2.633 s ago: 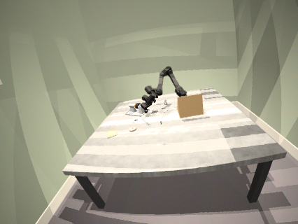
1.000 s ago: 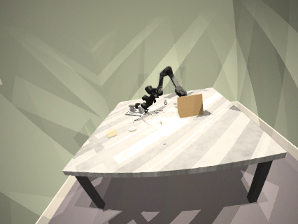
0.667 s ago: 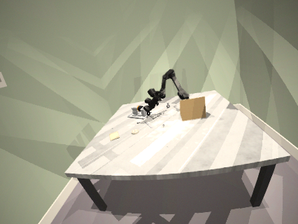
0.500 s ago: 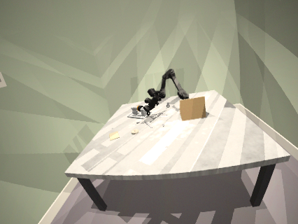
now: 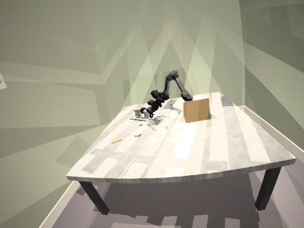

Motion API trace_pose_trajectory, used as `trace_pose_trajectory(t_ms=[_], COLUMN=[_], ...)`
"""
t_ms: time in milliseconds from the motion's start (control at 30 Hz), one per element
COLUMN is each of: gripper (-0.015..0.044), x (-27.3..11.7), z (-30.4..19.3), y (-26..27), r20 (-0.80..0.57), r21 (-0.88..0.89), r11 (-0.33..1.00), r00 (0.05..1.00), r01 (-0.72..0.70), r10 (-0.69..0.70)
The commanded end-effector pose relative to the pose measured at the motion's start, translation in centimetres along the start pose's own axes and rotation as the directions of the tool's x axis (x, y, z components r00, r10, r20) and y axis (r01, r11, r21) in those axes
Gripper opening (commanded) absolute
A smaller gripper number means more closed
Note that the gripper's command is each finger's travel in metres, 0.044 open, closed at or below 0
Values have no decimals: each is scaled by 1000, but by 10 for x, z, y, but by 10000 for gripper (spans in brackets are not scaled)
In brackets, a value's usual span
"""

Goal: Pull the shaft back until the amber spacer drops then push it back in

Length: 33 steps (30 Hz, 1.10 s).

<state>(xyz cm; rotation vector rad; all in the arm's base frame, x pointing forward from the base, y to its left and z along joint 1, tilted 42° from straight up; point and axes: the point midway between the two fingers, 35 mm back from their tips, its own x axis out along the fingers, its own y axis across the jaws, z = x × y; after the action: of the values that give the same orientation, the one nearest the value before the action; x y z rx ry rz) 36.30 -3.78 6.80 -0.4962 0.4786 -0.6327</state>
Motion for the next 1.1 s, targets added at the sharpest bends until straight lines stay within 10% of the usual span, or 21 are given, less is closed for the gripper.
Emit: trace_pose_trajectory(t_ms=[0,1067], gripper=[0,0], x=[-1,-3], z=[0,-2], y=[-1,0], r20=[0,0], r21=[3,3], r11=[1000,1000], r00=[1000,1000], r01=[4,3], r10=[-4,-3])
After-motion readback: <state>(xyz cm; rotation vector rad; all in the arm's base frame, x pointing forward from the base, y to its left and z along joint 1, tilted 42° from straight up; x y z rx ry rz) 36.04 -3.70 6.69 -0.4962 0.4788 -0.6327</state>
